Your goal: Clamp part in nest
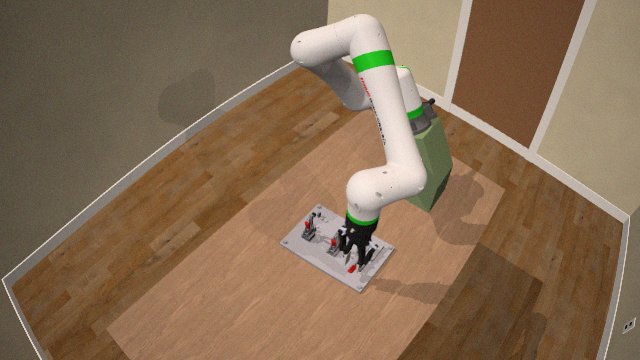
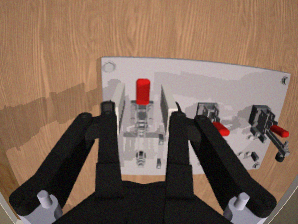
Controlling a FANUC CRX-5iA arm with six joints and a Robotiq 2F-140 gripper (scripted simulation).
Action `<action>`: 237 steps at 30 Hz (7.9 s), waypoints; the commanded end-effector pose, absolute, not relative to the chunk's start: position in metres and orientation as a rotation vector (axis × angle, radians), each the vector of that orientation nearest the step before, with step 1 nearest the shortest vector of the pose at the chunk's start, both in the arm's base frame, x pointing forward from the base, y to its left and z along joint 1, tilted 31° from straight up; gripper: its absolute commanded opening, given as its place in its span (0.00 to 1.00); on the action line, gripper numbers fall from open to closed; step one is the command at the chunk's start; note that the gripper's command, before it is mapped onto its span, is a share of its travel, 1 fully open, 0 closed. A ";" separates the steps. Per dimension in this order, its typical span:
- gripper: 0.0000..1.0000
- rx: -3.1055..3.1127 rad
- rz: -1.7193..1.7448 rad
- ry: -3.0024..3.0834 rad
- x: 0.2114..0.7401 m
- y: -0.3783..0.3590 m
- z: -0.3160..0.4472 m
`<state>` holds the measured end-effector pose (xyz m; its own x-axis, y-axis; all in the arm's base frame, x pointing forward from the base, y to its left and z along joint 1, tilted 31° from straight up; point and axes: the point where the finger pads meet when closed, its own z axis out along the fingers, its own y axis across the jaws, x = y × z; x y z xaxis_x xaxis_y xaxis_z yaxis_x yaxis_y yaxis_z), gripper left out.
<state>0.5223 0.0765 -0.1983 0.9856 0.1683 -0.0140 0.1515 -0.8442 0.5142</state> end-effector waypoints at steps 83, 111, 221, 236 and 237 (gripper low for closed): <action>0.00 2.592 0.043 0.225 0.520 0.077 -0.197; 0.00 2.592 0.043 0.225 0.521 0.074 -0.202; 0.00 2.592 0.043 0.225 0.522 0.065 -0.217; 0.00 2.592 0.043 0.225 0.522 0.065 -0.218; 0.00 2.592 0.043 0.225 0.522 0.065 -0.218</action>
<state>0.5222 0.0645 -0.2180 0.9856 0.1684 -0.0140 0.1515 -0.8442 0.5142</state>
